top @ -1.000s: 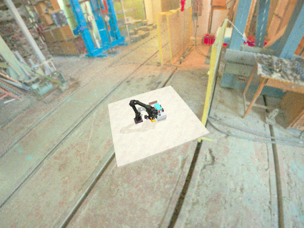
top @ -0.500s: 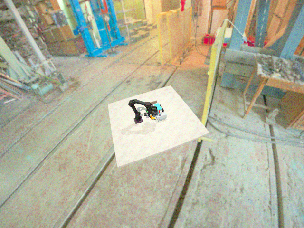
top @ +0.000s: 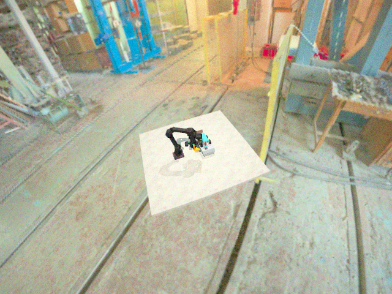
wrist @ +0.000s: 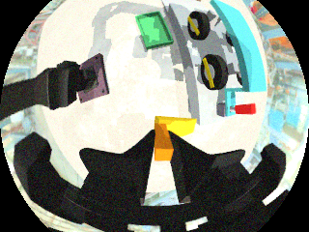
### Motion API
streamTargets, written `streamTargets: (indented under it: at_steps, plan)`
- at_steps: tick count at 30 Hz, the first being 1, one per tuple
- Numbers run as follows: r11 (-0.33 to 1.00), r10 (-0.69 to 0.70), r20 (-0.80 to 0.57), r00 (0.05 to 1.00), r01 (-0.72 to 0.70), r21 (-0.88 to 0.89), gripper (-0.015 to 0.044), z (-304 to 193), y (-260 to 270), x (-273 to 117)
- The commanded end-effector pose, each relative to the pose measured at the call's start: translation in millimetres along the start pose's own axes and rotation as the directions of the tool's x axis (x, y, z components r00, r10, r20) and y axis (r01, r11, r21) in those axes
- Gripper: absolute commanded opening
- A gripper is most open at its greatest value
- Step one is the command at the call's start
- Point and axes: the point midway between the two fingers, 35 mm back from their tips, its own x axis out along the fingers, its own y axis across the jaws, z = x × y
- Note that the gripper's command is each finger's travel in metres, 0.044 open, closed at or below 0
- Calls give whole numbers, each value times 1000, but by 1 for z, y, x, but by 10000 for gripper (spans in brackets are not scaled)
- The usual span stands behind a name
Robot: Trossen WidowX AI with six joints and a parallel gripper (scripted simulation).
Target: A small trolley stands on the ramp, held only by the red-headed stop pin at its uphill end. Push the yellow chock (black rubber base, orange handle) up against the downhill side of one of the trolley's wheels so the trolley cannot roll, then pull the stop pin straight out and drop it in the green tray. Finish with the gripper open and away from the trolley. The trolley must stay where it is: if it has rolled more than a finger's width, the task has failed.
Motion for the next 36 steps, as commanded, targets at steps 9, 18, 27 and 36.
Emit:
streamTargets:
  at_steps: [9,18,27,36]
  plan:
    - [1000,3,-2,1000,-3,4,0,-1,1,-27]
    - [983,2,-1,1000,-2,183,0,-1,1,-27]
    - [879,2,-1,1000,-1,477,0,-1,1,-27]
    - [689,1,0,1000,-1,725,0,-1,1,-27]
